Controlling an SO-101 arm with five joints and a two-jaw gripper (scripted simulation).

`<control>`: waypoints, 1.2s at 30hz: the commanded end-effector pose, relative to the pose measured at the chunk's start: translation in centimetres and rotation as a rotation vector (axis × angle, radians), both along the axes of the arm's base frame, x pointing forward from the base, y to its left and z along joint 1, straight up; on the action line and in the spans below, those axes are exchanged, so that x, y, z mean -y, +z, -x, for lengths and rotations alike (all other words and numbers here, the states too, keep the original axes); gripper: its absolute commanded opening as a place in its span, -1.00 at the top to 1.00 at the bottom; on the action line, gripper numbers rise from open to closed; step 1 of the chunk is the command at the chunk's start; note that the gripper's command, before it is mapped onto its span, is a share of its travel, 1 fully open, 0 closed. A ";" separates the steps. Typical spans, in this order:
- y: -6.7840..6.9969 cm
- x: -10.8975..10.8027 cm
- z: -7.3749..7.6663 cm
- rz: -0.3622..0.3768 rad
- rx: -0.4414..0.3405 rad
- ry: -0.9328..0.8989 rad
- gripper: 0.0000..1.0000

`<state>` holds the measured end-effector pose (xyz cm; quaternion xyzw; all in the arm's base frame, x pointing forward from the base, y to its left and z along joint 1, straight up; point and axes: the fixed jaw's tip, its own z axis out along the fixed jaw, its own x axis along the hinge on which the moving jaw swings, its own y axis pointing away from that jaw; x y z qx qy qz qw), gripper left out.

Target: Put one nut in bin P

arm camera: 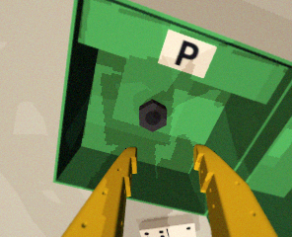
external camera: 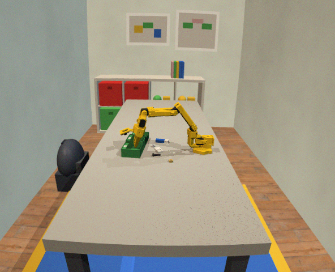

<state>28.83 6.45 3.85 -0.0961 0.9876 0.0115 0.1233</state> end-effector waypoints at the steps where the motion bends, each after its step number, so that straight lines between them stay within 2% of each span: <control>1: 3.5 -0.5 -0.5 -0.017 0.089 0.018 0.65; 9: 4.7 -0.4 0.0 -0.017 0.089 0.018 0.65; 32: 4.7 -0.4 0.0 -0.017 0.089 0.018 0.65; 36: 5.1 0.0 0.3 -0.016 0.088 0.011 0.65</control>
